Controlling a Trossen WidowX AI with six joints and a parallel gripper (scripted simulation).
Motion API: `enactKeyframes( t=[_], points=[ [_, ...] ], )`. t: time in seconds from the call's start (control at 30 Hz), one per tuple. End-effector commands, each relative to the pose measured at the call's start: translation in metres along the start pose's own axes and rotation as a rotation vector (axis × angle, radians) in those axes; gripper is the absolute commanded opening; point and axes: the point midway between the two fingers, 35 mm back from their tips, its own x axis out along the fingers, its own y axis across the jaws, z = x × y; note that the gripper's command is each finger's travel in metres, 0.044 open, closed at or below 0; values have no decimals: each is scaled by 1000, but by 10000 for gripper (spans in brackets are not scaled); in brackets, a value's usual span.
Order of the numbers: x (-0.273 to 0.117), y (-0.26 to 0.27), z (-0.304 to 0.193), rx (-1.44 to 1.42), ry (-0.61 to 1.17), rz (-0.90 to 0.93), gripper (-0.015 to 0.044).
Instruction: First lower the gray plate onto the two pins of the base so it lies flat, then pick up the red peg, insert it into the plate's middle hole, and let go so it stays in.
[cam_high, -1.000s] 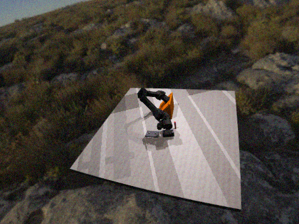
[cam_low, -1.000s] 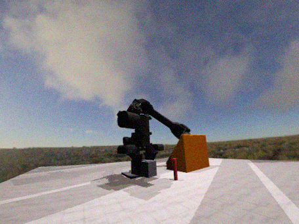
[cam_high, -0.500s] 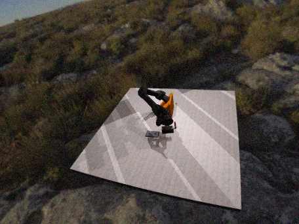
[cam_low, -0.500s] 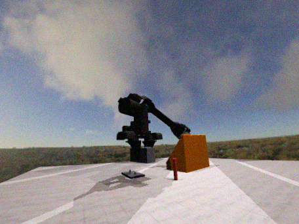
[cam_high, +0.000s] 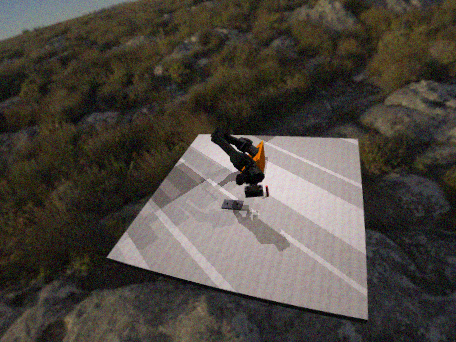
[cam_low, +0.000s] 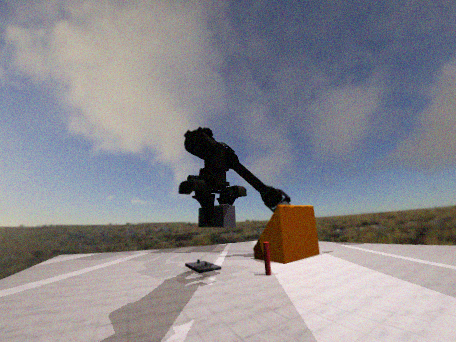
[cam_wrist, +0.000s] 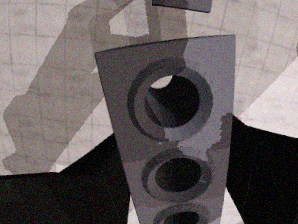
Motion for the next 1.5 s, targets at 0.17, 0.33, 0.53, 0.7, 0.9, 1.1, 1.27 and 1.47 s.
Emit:
enactKeyframes(
  t=[0.17,0.33,0.53,0.7,0.9,1.1,1.27,1.47],
  points=[
    [-5,0,11,24,13,8,0],
    [3,-2,26,44,18,9,0],
    [13,-6,43,67,23,10,0],
    [21,-10,57,87,24,10,0],
    [30,-16,73,112,25,11,0],
    [39,-23,89,136,23,11,0],
    [47,-30,102,157,20,10,0],
    [56,-39,116,182,14,9,0]
  ],
)
